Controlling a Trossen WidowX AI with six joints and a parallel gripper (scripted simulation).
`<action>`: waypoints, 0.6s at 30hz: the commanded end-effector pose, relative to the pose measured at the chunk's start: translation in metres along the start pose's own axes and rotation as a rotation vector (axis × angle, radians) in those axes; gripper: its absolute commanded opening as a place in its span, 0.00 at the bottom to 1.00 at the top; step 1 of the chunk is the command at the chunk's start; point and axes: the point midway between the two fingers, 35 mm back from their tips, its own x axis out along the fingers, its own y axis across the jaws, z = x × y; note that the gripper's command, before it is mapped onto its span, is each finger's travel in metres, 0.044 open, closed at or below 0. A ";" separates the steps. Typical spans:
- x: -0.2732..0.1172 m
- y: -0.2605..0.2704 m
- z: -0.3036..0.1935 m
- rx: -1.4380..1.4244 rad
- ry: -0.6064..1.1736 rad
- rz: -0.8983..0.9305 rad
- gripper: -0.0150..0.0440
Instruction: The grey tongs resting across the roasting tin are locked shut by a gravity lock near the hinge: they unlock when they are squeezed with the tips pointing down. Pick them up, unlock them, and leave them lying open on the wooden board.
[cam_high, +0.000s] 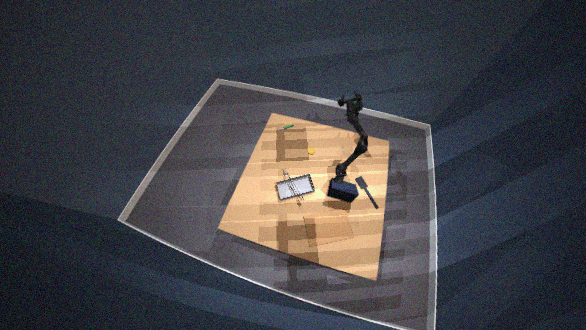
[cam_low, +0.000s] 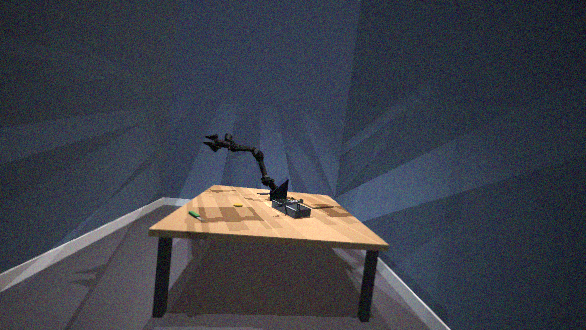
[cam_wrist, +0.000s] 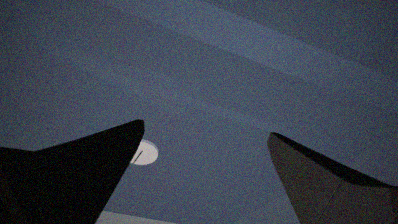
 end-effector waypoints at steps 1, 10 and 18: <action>0.008 -0.050 0.007 -0.009 -0.015 -0.115 1.00; 0.000 -0.176 0.010 -0.056 -0.049 -0.440 1.00; -0.040 -0.290 -0.004 -0.156 -0.013 -0.746 1.00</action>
